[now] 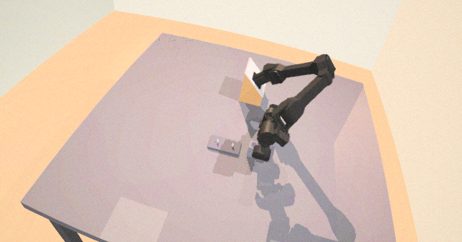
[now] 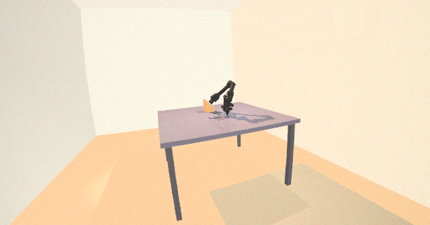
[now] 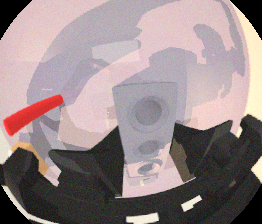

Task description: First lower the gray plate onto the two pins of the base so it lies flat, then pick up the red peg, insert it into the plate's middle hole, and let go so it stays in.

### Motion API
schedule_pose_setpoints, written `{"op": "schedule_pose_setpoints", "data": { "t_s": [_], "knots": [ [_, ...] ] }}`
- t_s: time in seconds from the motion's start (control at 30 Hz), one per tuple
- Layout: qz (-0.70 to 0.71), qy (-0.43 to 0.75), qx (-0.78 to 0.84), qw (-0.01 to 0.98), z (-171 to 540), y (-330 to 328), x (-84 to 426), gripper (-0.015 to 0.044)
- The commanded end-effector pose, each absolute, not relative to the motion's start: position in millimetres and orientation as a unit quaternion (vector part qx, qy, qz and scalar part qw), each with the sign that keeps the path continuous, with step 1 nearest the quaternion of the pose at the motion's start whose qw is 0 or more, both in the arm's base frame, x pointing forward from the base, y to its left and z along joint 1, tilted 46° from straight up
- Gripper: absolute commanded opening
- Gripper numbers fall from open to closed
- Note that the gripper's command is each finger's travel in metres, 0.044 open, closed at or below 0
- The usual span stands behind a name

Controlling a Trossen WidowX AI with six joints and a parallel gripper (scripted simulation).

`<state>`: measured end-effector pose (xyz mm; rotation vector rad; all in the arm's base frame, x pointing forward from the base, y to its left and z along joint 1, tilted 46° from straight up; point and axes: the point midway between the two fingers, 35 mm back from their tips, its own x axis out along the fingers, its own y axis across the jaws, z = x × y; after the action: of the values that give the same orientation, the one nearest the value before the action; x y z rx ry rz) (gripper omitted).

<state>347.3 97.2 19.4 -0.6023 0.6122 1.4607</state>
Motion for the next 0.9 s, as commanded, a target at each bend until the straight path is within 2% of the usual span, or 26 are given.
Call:
{"op": "schedule_pose_setpoints", "data": {
  "t_s": [0.0, 0.1, 0.27, 0.87],
  "knots": [
    [0.646, 0.271, -0.263, 0.663, 19.2, 98.0, 347.1, 0.0151],
    [0.646, 0.271, -0.263, 0.663, 19.2, 98.0, 347.1, 0.0131],
    [0.646, 0.272, -0.264, 0.663, 24.1, 92.5, 349.2, 0.0000],
    [0.644, 0.275, -0.266, 0.662, 62.3, 52.9, 358.0, 0.0000]
  ]
}}
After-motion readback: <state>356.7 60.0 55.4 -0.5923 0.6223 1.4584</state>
